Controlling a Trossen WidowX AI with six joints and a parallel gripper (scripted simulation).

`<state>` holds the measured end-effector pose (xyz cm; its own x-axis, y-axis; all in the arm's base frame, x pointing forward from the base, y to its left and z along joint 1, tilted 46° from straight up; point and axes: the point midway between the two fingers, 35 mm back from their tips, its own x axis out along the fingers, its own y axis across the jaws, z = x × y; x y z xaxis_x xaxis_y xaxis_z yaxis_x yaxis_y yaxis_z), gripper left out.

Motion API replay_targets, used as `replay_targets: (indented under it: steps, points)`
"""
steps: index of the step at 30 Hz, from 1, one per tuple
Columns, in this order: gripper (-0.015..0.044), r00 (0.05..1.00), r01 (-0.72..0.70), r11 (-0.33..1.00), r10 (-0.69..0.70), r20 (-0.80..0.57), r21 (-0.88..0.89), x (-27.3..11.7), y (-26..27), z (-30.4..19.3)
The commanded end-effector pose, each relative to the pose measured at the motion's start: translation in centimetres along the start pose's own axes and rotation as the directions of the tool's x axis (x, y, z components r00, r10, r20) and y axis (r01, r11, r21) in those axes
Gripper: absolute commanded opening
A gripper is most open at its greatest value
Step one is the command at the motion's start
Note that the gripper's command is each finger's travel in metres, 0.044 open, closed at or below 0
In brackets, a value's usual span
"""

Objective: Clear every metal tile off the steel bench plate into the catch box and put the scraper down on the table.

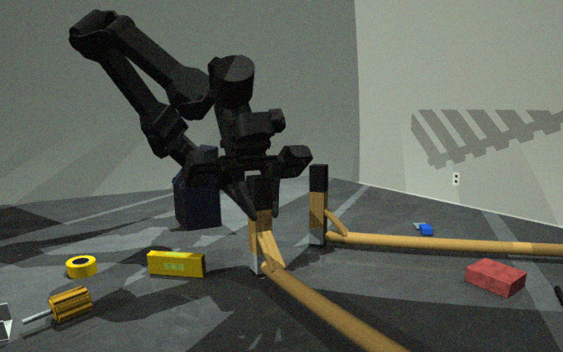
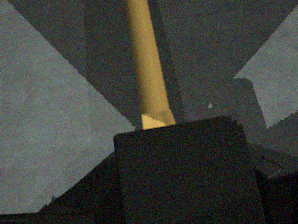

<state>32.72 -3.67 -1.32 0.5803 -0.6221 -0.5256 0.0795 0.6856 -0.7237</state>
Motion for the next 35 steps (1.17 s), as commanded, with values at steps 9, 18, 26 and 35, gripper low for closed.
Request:
replay_targets:
  steps: [9,18,26,35]
  points:
    - [0.0440,1.000,-0.002,1.000,0.002,-0.001,0.000,-0.1,0.1,0.1]
    - [0.0440,1.000,-0.019,1.000,0.019,-0.014,0.006,-1.8,0.9,1.2]
    - [0.0440,0.999,-0.028,1.000,0.028,-0.023,0.009,-3.6,1.4,2.0]
    - [0.0440,0.999,-0.031,0.999,0.031,-0.028,0.010,-5.9,1.6,2.9]
